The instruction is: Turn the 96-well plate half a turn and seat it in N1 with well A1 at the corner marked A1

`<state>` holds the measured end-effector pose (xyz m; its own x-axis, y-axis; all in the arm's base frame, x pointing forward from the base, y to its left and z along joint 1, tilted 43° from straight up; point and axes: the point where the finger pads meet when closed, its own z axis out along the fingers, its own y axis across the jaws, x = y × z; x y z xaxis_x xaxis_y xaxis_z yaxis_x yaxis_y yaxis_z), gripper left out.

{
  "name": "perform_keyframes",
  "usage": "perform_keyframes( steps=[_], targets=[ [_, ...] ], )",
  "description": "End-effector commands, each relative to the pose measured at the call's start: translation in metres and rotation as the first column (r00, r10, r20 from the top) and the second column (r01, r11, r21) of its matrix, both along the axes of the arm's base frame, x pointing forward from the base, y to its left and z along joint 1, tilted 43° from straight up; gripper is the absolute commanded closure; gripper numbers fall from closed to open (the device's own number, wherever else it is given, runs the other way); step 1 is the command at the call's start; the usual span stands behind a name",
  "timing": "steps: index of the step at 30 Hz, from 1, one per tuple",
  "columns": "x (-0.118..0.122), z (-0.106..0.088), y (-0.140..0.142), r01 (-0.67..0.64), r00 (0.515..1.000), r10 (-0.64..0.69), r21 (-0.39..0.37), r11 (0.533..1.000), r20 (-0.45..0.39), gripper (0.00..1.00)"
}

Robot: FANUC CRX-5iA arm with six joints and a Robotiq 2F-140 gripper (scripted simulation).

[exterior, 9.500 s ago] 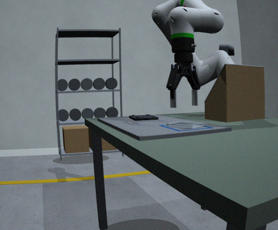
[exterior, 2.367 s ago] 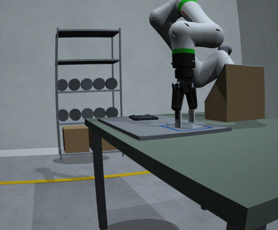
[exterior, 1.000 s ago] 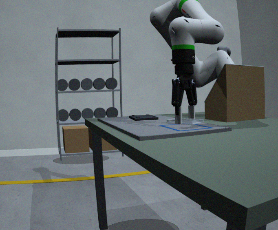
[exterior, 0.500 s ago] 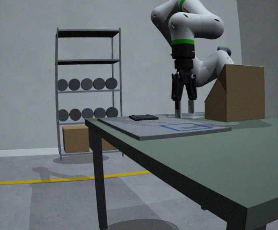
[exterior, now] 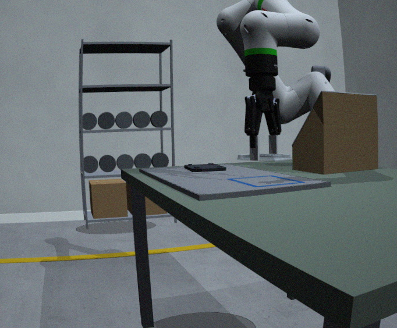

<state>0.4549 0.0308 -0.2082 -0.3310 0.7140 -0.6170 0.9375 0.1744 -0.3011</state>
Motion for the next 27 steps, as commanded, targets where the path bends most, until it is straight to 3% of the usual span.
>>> perform_keyframes(
  steps=[1,18,27],
  targets=[
    [0.000,0.002,0.002,0.000,1.000,0.000,0.000,1.000,0.000,1.00],
    [0.000,0.002,0.002,0.000,1.000,0.000,0.000,1.000,0.000,1.00],
    [-0.001,0.023,-0.019,0.218,0.956,-0.212,-0.009,0.976,0.204,1.00]
  ],
)
